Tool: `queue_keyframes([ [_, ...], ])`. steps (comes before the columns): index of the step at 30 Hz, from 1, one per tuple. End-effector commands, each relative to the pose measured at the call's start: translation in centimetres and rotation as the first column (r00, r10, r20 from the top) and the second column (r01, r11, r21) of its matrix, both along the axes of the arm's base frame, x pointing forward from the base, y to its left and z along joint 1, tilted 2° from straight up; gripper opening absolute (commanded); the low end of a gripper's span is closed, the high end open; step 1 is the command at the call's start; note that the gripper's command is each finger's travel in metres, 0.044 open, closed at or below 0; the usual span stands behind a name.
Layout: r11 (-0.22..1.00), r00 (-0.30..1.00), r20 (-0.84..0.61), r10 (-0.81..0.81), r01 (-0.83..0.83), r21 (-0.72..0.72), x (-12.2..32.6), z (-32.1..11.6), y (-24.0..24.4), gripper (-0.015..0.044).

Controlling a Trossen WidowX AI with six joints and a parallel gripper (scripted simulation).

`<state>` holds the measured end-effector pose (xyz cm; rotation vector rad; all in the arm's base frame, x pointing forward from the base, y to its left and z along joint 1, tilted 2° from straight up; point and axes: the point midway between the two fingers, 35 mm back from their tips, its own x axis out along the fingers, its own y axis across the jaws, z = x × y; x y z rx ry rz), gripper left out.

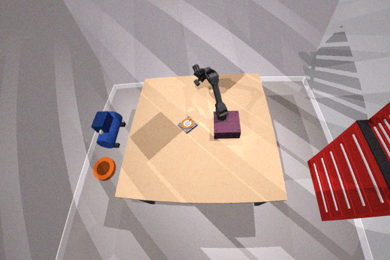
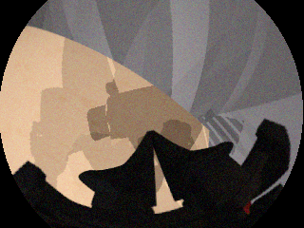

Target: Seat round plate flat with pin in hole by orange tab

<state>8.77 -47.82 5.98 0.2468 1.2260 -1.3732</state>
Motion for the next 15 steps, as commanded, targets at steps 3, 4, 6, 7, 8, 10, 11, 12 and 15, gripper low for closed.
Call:
queue_keyframes([
  [3, 0.964, 0.972, 0.058, 0.226, -0.232, 0.132, 8.9, -1.0, 6.9, 0.0],
  [4, 0.961, 0.97, 0.06, 0.234, -0.24, 0.137, 9.2, -1.0, 7.2, 0.0],
  [6, 0.935, 0.951, 0.077, 0.298, -0.307, 0.177, 11.5, -1.3, 9.7, 0.0],
  [7, 0.911, 0.934, 0.09, 0.345, -0.356, 0.207, 13.0, -1.5, 11.7, 0.0],
  [8, 0.884, 0.915, 0.103, 0.389, -0.403, 0.238, 14.4, -1.7, 13.8, 0.0],
  [10, 0.834, 0.881, 0.124, 0.456, -0.471, 0.285, 16.2, -2.0, 17.2, 0.0],
  [11, 0.805, 0.862, 0.135, 0.489, -0.505, 0.31, 17.0, -2.1, 19.0, 0.0],
  [12, 0.8, 0.858, 0.133, 0.496, -0.511, 0.315, 17.1, -2.1, 19.3, 0.0],
  [15, 0.715, 0.8, 0.142, 0.583, -0.588, 0.378, 18.2, -2.4, 23.8, 0.0],
])
